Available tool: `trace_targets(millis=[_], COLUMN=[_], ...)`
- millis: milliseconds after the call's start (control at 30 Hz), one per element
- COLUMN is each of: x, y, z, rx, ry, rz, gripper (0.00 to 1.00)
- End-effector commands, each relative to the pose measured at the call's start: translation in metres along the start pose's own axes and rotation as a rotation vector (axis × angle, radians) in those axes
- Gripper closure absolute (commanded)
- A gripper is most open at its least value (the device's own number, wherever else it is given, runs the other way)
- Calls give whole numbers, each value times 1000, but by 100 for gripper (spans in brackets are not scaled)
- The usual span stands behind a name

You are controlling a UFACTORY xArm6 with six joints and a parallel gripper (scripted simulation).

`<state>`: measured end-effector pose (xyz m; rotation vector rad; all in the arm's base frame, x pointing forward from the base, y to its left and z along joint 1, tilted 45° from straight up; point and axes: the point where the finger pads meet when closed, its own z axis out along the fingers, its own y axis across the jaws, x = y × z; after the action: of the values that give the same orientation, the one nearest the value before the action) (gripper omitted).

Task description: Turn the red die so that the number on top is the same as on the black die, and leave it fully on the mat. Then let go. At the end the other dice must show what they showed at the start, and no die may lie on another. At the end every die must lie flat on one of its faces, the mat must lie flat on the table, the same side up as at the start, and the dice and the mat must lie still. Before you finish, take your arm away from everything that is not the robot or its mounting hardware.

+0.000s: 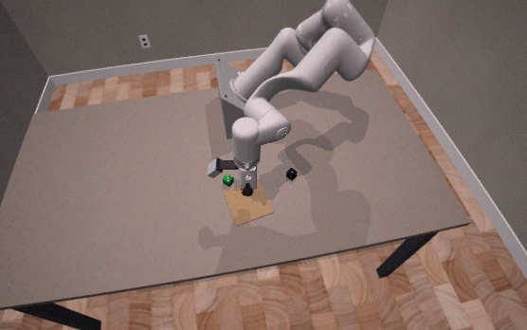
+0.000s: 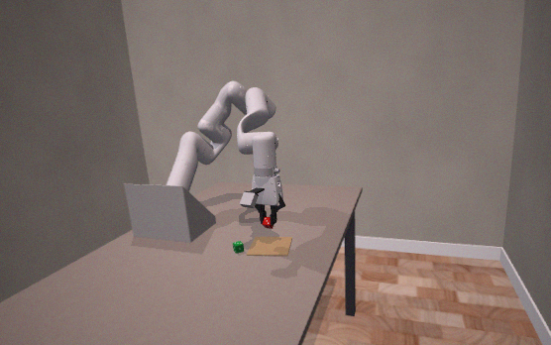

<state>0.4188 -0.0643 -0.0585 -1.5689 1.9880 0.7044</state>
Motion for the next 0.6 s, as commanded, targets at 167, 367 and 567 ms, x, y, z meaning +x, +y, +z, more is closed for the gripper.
trace_targets(millis=[167, 367, 567], x=[3, 5, 6], y=[0, -1, -1], z=[1, 0, 0], rx=[-8, -1, -1], ry=[-151, -295, -305], rz=[-1, -4, -4], gripper=[73, 73, 73])
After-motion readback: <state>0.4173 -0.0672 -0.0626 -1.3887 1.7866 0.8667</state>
